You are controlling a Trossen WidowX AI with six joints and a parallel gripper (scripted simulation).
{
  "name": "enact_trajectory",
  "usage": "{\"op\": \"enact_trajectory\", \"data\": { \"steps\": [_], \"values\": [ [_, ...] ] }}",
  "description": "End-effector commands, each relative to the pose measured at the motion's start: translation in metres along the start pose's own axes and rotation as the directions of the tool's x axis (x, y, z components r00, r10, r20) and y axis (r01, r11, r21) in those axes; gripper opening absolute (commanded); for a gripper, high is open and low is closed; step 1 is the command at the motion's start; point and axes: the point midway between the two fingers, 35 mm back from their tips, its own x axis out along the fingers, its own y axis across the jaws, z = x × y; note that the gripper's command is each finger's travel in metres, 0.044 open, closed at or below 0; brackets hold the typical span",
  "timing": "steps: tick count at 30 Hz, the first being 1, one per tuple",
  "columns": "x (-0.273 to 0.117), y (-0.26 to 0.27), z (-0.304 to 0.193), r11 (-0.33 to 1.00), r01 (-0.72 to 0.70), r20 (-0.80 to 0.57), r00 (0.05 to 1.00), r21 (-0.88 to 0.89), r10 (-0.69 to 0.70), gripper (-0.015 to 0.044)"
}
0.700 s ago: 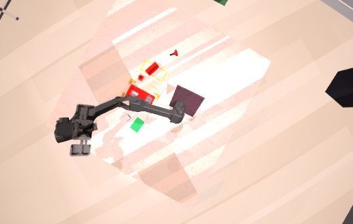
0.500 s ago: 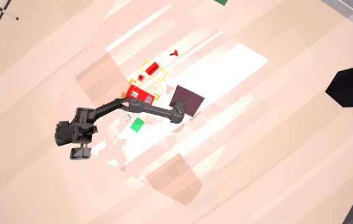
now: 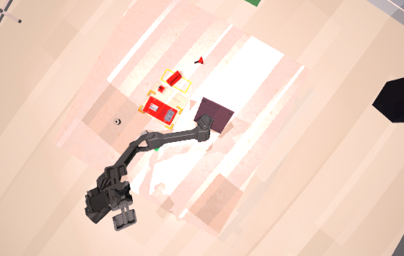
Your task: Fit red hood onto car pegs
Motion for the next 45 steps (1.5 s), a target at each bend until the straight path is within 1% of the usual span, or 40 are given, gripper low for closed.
{"op": "enact_trajectory", "data": {
  "steps": [1, 7, 12, 19, 24, 29, 33, 40, 45],
  "values": [
    [0.022, -0.026, -0.023, 0.995, -0.086, -0.019, 0.996, 0.045, 0.087, 0.0000],
    [0.053, -0.046, -0.046, 0.973, -0.217, -0.016, 0.976, 0.082, 0.219, 0.0000],
    [0.084, -0.053, -0.066, 0.939, -0.329, -0.008, 0.943, 0.098, 0.332, 0.0000],
    [0.130, -0.045, -0.090, 0.868, -0.487, 0.006, 0.873, 0.099, 0.489, 0.0000],
    [0.157, -0.033, -0.103, 0.824, -0.556, 0.013, 0.830, 0.107, 0.558, 0.0000],
    [0.185, -0.011, -0.115, 0.757, -0.648, 0.017, 0.761, 0.090, 0.649, 0.0000],
    [0.206, 0.016, -0.123, 0.681, -0.729, 0.026, 0.684, 0.070, 0.729, 0.0000],
    [0.235, 0.073, -0.134, 0.526, -0.850, 0.035, 0.527, 0.021, 0.849, 0.0000],
    [0.249, 0.123, -0.140, 0.399, -0.917, 0.029, 0.398, -0.024, 0.917, 0.0000]
  ]
}}
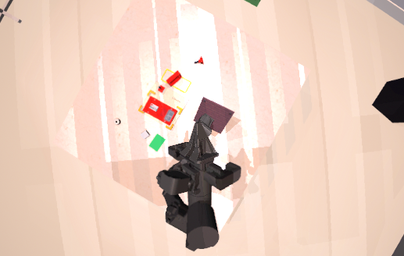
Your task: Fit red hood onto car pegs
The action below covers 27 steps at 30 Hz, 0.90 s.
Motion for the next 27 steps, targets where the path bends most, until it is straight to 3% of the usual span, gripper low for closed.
{"op": "enact_trajectory", "data": {
  "steps": [1, 14, 27],
  "values": [
    [0.045, 0.013, -0.008, 0.991, -0.130, -0.013, 0.992, -0.039, 0.129, 0.0000],
    [0.142, 0.081, -0.017, 0.893, -0.437, -0.059, 0.899, -0.109, 0.433, 0.0000],
    [0.236, 0.199, -0.041, 0.623, -0.730, -0.162, 0.676, -0.281, 0.719, 0.0000]
  ]
}}
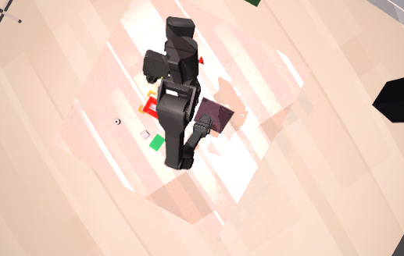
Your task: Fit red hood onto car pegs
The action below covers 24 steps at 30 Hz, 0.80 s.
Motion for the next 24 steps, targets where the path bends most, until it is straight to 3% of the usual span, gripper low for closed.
{"op": "enact_trajectory", "data": {
  "steps": [1, 11, 24],
  "values": [
    [0.051, 0.018, 0.001, 0.989, -0.127, -0.019, 0.992, -0.081, 0.126, 0.0000],
    [0.150, 0.077, 0.001, 0.887, -0.385, -0.072, 0.922, -0.257, 0.380, 0.0000],
    [0.242, 0.178, -0.015, 0.650, -0.651, -0.176, 0.746, -0.391, 0.642, 0.0000]
  ]
}}
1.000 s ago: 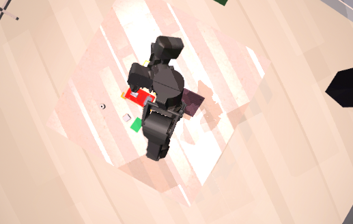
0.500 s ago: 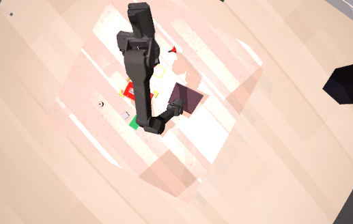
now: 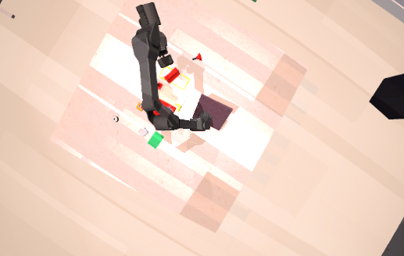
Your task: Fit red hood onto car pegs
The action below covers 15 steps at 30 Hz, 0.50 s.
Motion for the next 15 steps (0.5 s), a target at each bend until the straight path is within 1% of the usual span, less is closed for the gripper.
{"op": "enact_trajectory", "data": {
  "steps": [1, 6, 11, 15],
  "values": [
    [0.043, 0.015, 0.002, 0.992, -0.114, -0.009, 0.993, -0.050, 0.114, 0.0000],
    [0.098, 0.039, 0.003, 0.957, -0.259, -0.024, 0.966, -0.134, 0.258, 0.0000],
    [0.151, 0.071, 0.002, 0.889, -0.401, -0.050, 0.915, -0.222, 0.401, 0.0000],
    [0.182, 0.096, -0.001, 0.829, -0.488, -0.072, 0.870, -0.274, 0.488, 0.0000]
  ]
}}
